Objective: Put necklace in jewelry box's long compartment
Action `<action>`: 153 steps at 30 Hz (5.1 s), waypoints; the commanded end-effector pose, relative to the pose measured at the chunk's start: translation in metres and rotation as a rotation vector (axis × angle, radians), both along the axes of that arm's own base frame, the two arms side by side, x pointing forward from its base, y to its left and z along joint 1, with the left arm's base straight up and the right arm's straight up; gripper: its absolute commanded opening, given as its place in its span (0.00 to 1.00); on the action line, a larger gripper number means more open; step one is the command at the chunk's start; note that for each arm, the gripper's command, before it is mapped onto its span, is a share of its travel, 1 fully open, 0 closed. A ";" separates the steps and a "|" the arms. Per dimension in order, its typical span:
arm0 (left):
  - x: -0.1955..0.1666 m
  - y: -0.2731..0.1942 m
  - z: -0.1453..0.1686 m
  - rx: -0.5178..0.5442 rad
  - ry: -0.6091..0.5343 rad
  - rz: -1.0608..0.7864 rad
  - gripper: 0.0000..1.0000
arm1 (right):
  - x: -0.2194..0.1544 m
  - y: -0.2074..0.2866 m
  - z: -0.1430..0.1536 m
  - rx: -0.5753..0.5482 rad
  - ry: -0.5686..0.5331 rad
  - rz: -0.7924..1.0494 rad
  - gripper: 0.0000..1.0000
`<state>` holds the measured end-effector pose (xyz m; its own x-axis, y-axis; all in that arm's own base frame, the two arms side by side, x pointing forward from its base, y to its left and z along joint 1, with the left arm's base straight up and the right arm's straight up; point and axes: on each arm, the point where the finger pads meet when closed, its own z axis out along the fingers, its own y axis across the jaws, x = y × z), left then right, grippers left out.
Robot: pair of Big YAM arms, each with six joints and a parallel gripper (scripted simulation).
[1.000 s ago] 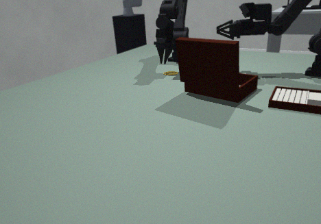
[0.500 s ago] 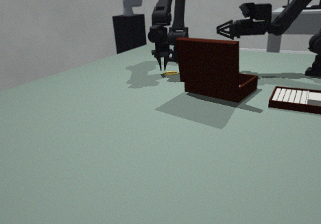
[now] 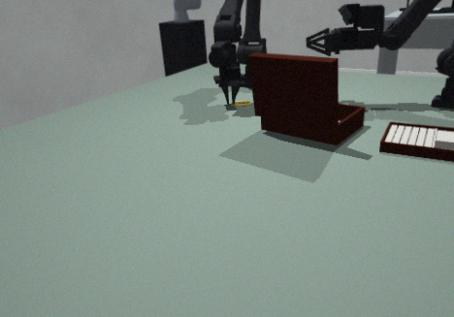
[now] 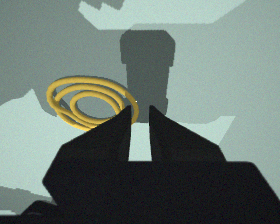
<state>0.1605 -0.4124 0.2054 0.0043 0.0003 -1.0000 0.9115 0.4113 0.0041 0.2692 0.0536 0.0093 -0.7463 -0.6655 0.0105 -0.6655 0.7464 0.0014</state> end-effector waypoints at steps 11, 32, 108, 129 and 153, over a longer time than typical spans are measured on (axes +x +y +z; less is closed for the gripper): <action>0.003 -0.004 0.019 -0.054 -0.011 0.004 1.00 | 0.009 0.004 -0.006 0.008 -0.017 0.016 0.03; 0.003 -0.004 0.019 -0.054 -0.011 0.004 1.00 | 0.019 0.005 0.035 0.014 -0.049 0.019 0.00; 0.034 0.028 0.011 0.224 0.090 0.091 1.00 | 0.055 0.120 0.283 -0.083 -0.293 0.198 0.00; 0.039 0.095 0.008 0.431 0.215 0.174 1.00 | 0.098 0.246 0.295 -0.232 -0.572 0.476 0.00; 0.036 0.209 0.145 0.210 0.159 0.360 1.00 | 0.139 0.358 0.307 -0.376 -0.835 0.677 0.00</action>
